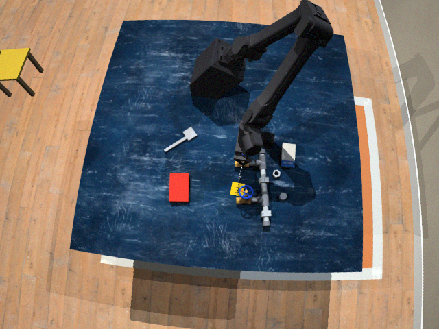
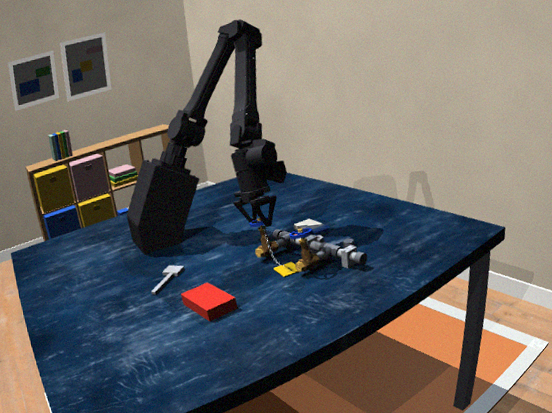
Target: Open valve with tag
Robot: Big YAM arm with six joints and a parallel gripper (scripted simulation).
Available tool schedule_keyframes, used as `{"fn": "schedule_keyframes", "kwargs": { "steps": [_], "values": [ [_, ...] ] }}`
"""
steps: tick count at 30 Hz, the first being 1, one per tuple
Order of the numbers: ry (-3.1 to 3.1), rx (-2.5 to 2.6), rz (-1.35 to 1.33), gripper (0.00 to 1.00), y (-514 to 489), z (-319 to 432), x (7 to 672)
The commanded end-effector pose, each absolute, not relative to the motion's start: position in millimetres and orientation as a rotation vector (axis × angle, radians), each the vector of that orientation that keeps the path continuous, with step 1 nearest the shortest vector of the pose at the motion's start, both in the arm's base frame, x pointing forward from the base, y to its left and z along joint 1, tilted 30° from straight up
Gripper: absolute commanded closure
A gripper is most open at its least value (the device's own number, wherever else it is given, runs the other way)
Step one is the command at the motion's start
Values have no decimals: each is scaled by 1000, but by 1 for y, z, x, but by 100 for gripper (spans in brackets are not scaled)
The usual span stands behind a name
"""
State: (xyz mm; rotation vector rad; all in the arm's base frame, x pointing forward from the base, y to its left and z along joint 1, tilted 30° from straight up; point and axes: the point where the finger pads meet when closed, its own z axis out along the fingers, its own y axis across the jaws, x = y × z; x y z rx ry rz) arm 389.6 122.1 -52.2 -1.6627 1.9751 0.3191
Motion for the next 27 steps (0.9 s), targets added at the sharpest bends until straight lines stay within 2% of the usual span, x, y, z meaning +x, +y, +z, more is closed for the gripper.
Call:
{"fn": "schedule_keyframes", "kwargs": {
  "steps": [1, 16, 27],
  "values": [
    [1961, -1676, 312, 0, 121, -49, 393],
    [2012, -1622, 333, 0, 121, -49, 393],
    [2246, -1319, 433, 0, 121, -49, 396]
  ]
}}
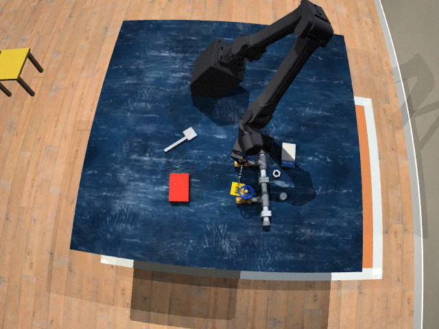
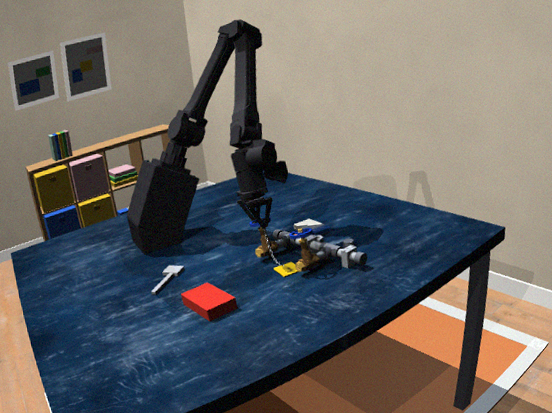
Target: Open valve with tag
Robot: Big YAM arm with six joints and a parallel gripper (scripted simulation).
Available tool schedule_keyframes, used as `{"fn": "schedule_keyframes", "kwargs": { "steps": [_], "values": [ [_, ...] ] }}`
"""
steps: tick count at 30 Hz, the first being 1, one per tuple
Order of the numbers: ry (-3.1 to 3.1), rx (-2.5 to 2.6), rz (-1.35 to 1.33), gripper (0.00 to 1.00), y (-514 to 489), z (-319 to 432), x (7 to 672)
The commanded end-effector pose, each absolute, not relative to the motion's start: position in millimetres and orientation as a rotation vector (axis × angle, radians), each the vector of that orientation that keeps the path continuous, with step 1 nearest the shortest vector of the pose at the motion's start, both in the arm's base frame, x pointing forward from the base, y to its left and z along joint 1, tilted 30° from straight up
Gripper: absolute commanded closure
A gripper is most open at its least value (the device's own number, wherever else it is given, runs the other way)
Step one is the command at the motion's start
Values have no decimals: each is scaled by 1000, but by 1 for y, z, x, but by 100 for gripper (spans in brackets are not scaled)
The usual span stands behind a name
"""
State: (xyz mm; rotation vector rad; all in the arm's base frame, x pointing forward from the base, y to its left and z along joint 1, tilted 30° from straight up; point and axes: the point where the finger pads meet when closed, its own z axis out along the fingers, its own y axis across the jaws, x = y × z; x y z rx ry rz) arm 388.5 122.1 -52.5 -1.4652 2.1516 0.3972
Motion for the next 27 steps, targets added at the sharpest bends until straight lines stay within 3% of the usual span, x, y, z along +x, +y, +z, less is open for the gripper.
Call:
{"fn": "schedule_keyframes", "kwargs": {
  "steps": [1, 27],
  "values": [
    [2287, -1260, 452, 0, 121, -49, 396],
    [2794, 651, 892, 0, 121, -48, 398]
  ]
}}
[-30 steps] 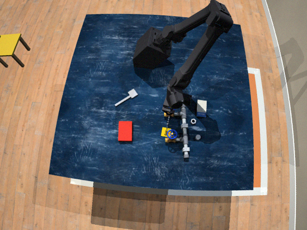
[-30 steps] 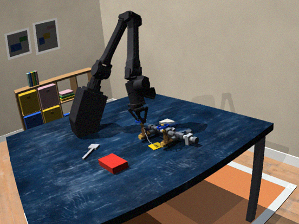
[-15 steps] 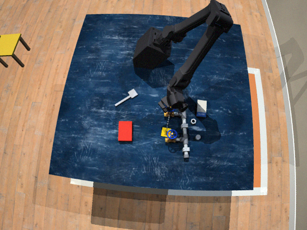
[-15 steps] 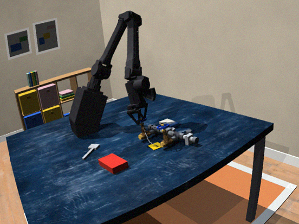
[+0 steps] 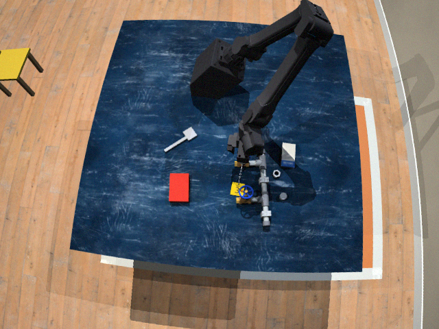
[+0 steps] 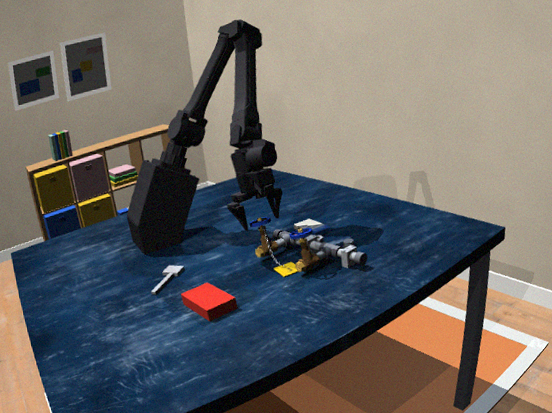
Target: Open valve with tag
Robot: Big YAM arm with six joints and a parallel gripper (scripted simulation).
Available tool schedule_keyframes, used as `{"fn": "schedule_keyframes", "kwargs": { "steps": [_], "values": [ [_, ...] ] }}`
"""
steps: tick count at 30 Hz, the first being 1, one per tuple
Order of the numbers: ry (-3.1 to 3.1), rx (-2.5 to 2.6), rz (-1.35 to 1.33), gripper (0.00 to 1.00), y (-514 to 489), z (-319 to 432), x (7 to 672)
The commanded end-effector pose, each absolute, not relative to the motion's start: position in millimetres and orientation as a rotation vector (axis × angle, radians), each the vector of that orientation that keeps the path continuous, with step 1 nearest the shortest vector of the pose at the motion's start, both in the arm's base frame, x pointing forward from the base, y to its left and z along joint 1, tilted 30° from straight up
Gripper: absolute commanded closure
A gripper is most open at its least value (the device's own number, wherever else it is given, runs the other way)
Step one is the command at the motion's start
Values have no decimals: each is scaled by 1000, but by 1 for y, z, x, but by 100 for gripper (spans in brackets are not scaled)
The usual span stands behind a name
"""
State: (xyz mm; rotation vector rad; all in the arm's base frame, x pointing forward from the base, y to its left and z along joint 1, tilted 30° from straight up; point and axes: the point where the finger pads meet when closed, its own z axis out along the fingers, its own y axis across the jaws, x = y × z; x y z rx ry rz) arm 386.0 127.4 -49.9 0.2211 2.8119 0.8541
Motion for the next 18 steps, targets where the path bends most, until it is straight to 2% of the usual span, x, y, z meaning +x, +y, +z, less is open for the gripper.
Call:
{"fn": "schedule_keyframes", "kwargs": {
  "steps": [1, 6, 7, 18],
  "values": [
    [2789, 728, 903, 0, 122, -47, 399],
    [2763, 966, 934, 0, 123, -47, 399],
    [2725, 1169, 951, 0, 123, -47, 398],
    [2391, 2033, 964, 0, 123, -47, 398]
  ]
}}
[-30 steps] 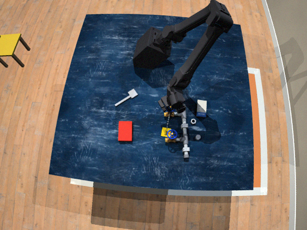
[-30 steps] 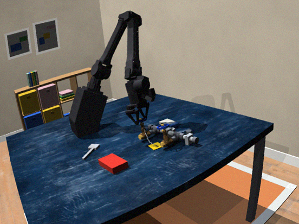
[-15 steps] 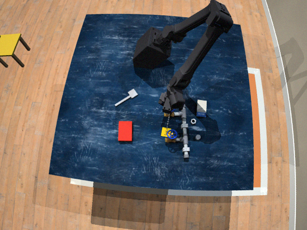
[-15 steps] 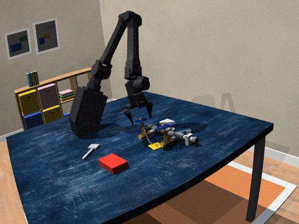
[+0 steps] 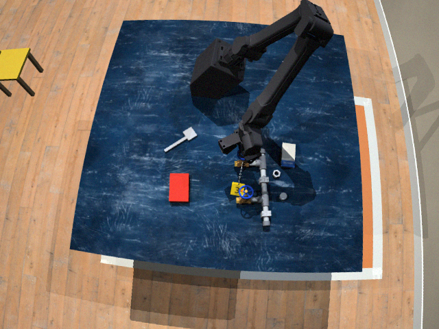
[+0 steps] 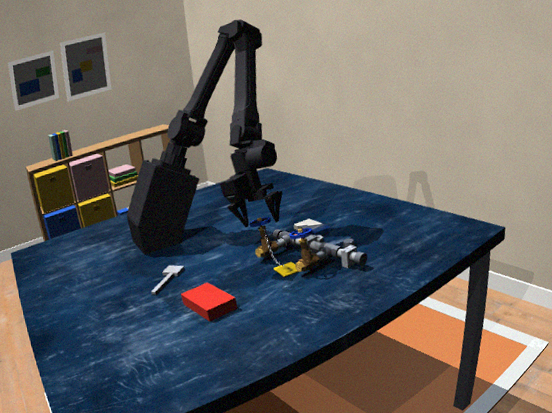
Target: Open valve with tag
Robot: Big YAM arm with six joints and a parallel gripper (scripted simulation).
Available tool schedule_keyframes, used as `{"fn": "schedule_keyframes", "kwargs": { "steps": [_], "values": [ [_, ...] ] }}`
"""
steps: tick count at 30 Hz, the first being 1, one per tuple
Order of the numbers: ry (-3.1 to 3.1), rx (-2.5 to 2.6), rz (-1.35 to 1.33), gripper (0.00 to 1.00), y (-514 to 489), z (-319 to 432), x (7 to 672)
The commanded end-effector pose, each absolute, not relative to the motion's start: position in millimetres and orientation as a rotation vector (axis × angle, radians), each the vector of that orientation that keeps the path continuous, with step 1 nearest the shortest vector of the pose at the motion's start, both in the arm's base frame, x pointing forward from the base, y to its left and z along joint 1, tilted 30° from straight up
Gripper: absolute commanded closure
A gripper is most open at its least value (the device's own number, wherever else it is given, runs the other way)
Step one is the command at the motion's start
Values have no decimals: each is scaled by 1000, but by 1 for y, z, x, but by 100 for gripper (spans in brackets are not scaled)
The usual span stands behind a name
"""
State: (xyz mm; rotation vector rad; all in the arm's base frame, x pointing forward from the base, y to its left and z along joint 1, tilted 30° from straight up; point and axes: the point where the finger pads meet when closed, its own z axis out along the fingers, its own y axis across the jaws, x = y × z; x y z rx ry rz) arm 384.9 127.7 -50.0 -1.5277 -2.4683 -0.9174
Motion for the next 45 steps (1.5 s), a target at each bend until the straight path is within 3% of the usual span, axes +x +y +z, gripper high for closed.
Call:
{"fn": "schedule_keyframes", "kwargs": {
  "steps": [1, 13, 14, 45],
  "values": [
    [-2125, -1913, -869, 0, 123, -47, 398],
    [-2018, -2006, -848, 0, 123, -47, 398],
    [-2017, -2005, -848, 100, 123, -47, 398],
    [-2030, -1989, -832, 100, 123, -49, 392]
  ]
}}
